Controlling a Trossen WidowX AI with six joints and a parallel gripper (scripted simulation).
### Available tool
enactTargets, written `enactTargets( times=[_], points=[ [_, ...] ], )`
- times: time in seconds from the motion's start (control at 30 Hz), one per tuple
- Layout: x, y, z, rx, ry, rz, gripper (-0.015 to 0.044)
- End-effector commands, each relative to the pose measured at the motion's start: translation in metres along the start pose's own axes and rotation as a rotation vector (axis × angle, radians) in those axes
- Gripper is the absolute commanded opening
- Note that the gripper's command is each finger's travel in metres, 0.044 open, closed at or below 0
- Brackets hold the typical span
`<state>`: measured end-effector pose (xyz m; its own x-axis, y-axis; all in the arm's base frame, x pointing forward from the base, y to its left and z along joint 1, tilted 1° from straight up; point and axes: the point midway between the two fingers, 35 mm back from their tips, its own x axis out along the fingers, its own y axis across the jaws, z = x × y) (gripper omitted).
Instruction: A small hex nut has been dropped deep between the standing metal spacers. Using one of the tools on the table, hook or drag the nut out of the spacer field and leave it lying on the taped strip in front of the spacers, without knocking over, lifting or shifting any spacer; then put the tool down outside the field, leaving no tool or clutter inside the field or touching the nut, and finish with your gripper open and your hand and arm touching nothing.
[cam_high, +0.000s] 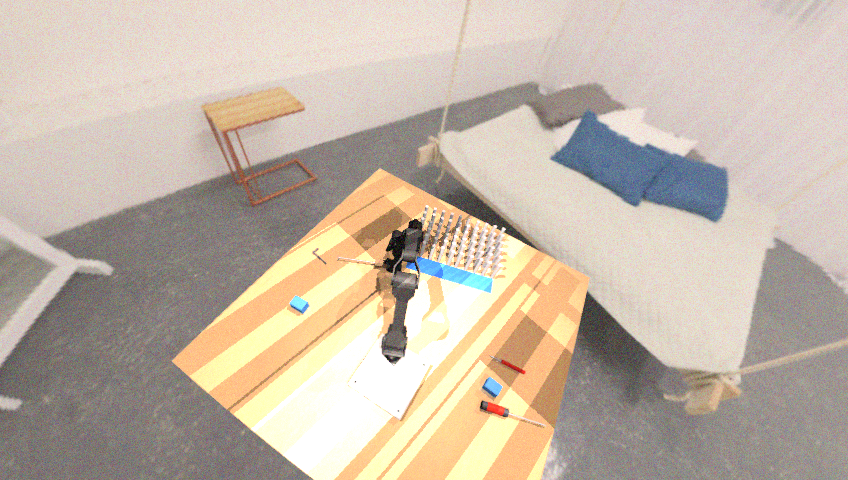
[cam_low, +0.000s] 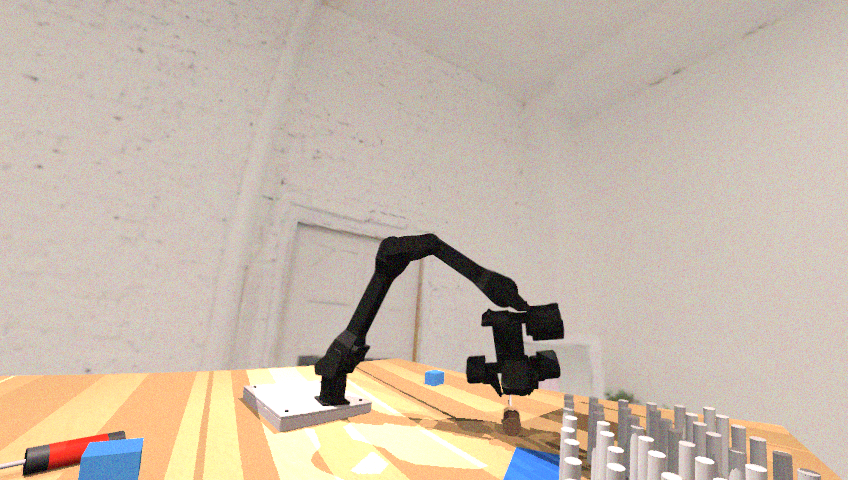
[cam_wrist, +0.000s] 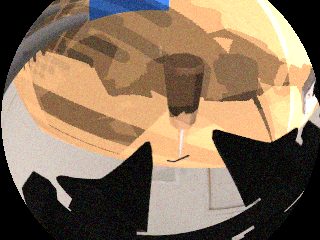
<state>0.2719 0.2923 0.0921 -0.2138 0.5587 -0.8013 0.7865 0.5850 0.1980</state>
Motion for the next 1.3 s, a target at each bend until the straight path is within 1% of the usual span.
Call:
enactTargets(
  times=[0.0,1.03,1.27],
  points=[
    [0.008,-0.004,0.005,0.006,0.004,-0.01,0.028],
    [0.048,-0.013,0.032,0.007,0.004,-0.011,0.028],
    [0.048,-0.013,0.032,0.007,0.004,-0.011,0.0233]
  ],
)
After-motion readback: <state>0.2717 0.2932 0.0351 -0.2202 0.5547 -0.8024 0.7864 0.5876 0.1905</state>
